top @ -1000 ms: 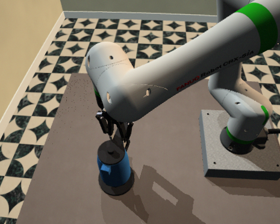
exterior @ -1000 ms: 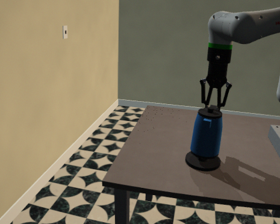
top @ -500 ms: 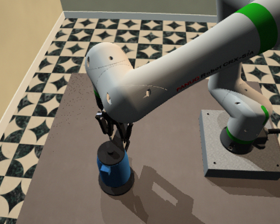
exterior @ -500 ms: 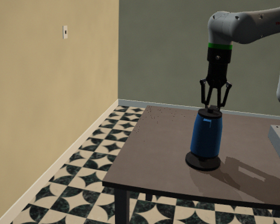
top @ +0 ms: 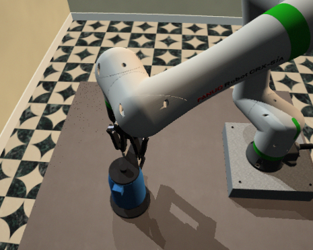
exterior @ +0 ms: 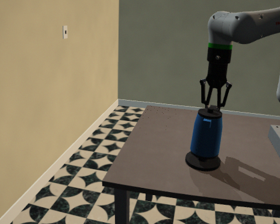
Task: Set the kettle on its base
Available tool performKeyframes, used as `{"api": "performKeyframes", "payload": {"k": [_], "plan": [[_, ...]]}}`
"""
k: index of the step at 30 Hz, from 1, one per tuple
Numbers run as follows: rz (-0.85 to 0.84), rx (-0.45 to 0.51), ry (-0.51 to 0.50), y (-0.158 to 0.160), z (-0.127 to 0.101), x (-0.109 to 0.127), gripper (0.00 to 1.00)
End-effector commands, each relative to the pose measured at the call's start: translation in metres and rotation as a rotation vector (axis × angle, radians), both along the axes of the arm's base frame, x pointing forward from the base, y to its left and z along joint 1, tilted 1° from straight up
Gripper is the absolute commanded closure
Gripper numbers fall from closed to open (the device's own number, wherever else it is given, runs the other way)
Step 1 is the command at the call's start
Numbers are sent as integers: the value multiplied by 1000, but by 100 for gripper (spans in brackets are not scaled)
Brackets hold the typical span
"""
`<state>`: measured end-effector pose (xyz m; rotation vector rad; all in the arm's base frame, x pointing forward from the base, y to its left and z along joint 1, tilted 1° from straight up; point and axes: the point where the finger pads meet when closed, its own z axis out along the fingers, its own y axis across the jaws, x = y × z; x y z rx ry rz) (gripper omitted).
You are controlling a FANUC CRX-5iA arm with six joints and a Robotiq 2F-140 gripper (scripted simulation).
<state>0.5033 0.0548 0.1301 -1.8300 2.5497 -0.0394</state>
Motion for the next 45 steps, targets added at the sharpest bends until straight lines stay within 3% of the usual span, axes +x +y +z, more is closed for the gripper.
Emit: {"api": "performKeyframes", "payload": {"k": [1, 35, 45], "plan": [[0, 0, 0, 0, 0, 0, 100], [0, 0, 0, 0, 0, 0, 100], [0, 0, 0, 0, -13, 0, 100]]}}
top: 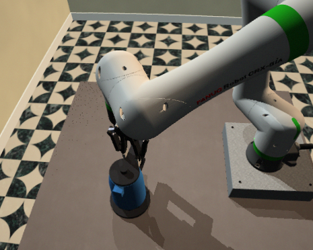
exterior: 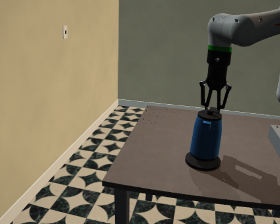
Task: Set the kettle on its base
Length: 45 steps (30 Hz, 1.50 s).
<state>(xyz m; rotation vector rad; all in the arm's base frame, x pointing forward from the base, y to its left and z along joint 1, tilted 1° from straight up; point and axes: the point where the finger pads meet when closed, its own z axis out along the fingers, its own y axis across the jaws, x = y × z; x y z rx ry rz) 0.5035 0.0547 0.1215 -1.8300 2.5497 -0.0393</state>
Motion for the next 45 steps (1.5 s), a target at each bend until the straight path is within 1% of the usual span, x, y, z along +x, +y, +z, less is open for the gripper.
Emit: {"api": "performKeyframes", "payload": {"k": [1, 9, 45], "plan": [[0, 0, -1, 0, -6, 0, 100], [0, 0, -1, 0, -12, 0, 100], [0, 0, -1, 0, -12, 0, 100]]}}
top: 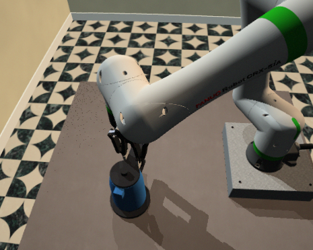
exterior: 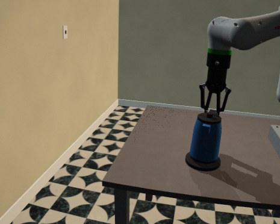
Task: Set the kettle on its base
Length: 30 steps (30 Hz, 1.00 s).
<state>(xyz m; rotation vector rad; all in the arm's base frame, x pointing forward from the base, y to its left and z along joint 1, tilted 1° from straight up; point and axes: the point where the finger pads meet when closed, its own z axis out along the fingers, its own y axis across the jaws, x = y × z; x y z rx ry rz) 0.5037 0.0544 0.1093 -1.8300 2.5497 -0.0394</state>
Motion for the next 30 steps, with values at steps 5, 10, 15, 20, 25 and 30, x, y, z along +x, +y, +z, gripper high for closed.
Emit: {"api": "performKeyframes", "payload": {"k": [5, 10, 15, 20, 25, 30], "plan": [[0, 0, 0, 0, -1, 0, 100], [0, 0, 0, 0, -2, 0, 100], [0, 0, 0, 0, -3, 0, 100], [0, 0, 0, 0, -3, 0, 100], [0, 0, 0, 0, -3, 0, 100], [0, 0, 0, 0, -4, 0, 100]]}}
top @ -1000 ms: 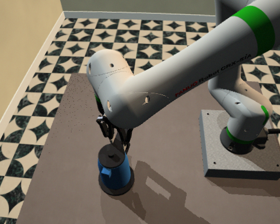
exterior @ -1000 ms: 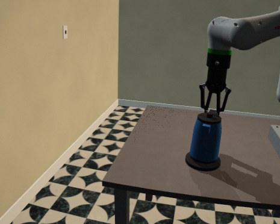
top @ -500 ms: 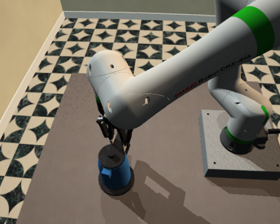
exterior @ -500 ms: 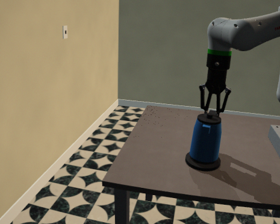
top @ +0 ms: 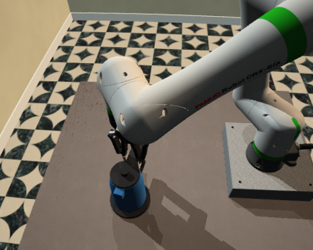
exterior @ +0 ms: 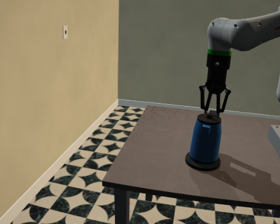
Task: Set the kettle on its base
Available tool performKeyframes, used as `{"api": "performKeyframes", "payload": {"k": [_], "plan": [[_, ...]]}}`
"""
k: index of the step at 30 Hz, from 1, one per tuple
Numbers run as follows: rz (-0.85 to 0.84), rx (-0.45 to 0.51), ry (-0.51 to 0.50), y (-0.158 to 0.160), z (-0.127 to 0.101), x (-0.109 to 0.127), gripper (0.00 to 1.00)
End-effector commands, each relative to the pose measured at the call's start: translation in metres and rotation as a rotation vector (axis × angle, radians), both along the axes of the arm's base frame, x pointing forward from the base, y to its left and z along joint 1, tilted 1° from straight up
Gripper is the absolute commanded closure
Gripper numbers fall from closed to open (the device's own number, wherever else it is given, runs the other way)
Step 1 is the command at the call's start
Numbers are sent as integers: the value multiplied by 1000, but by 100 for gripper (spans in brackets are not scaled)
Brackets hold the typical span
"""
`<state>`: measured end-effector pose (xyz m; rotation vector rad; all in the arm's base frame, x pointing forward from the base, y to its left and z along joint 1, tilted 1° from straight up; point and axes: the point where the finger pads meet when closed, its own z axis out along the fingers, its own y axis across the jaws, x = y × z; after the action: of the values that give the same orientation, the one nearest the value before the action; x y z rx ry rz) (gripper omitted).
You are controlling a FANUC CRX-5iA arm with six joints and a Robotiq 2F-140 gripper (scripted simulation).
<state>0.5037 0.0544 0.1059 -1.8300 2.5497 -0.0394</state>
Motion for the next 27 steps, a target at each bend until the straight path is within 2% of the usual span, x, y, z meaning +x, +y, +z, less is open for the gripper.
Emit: {"api": "performKeyframes", "payload": {"k": [1, 27], "plan": [[0, 0, 0, 0, -1, 0, 100], [0, 0, 0, 0, -5, 0, 100]]}}
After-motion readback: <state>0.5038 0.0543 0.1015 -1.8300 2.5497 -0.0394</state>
